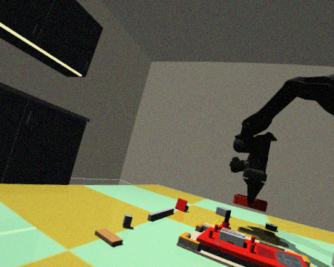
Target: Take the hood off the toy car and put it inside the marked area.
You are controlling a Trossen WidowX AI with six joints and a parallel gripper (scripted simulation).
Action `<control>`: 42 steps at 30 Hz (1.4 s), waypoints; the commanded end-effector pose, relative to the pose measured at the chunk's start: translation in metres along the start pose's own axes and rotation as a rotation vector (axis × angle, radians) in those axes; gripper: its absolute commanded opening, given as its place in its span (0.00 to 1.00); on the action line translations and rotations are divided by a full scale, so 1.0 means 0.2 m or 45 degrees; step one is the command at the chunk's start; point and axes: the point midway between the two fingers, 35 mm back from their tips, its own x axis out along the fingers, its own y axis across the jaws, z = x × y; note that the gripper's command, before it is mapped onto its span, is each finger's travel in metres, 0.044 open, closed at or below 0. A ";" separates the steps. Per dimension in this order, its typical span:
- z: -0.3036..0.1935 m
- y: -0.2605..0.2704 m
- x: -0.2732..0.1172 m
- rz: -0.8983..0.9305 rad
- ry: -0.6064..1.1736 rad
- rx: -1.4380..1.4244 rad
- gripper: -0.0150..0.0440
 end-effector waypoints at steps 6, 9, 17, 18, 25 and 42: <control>0.00 0.01 0.05 0.010 0.003 0.007 0.25; 0.00 0.01 0.07 0.010 0.003 0.007 0.25; 0.00 0.01 0.10 0.011 0.003 0.007 0.25; 0.00 0.01 0.11 0.011 0.003 0.007 0.25; -0.01 0.01 0.14 0.011 0.003 0.006 0.25; -0.01 0.01 0.21 0.012 0.003 0.006 0.25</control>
